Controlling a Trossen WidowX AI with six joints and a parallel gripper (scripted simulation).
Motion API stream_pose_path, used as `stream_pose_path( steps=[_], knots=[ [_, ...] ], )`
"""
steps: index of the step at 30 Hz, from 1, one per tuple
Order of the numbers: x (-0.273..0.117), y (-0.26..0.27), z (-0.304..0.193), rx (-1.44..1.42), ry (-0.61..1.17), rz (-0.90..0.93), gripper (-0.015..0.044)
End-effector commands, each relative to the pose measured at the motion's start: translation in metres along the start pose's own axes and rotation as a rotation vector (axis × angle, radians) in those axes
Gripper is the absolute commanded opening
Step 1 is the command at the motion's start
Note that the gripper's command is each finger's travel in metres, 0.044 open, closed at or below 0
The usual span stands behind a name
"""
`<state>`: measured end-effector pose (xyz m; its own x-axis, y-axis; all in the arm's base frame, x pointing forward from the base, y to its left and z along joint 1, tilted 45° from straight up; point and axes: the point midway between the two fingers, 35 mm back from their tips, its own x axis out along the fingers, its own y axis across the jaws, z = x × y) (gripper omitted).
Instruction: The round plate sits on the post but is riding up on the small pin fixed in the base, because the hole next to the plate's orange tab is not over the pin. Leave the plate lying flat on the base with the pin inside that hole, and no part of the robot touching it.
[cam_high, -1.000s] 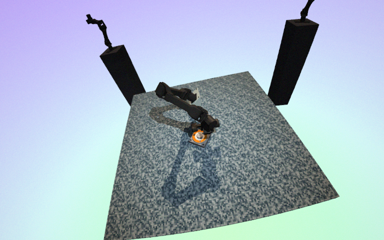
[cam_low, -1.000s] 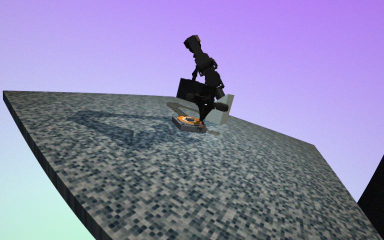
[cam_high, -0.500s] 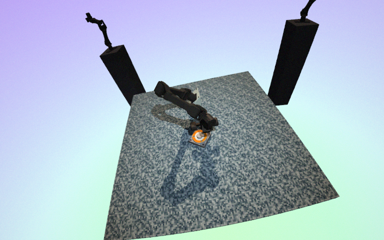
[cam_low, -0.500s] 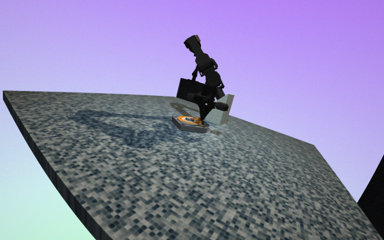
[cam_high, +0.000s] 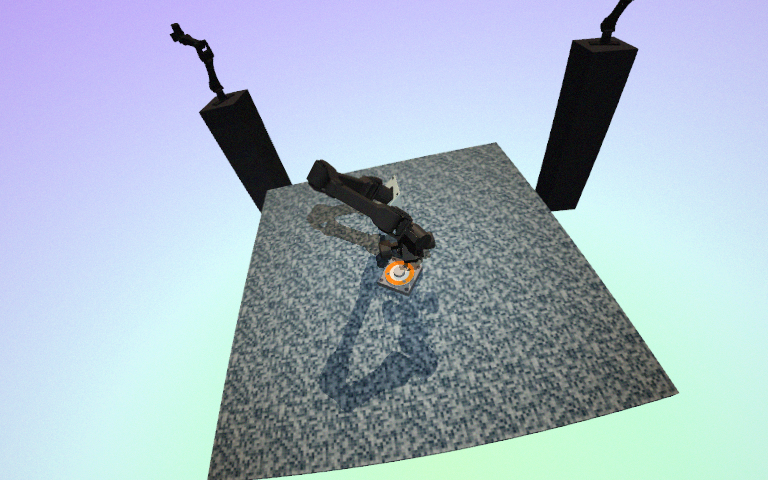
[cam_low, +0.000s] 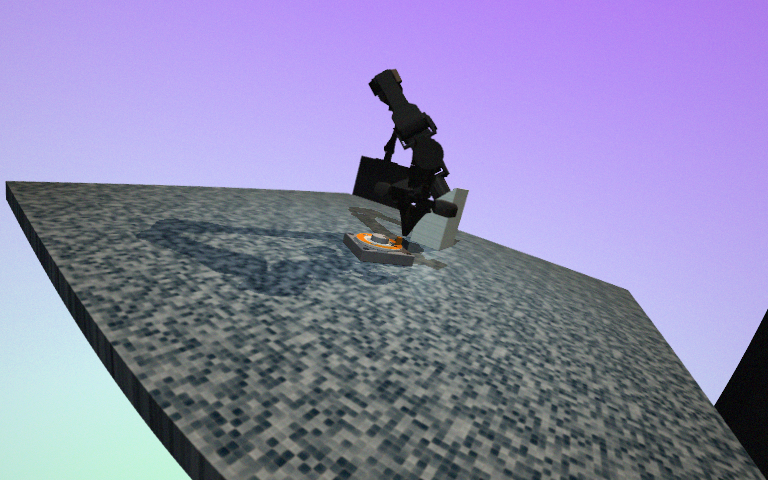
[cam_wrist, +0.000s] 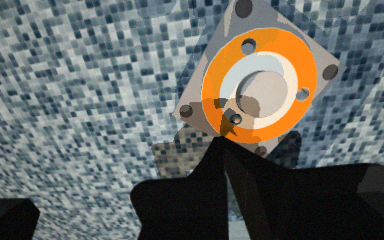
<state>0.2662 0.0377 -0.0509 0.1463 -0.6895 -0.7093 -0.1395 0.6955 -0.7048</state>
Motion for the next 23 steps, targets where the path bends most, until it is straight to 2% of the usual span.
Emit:
stream_pose_path(
  steps=[1,6,23],
  knots=[
    [-0.018,0.001,0.002,0.007,-0.011,0.009,0.0000],
    [-0.037,0.000,0.000,0.007,-0.011,0.009,0.0000],
    [-0.029,0.000,0.000,0.001,-0.014,0.004,0.0000]
  ],
)
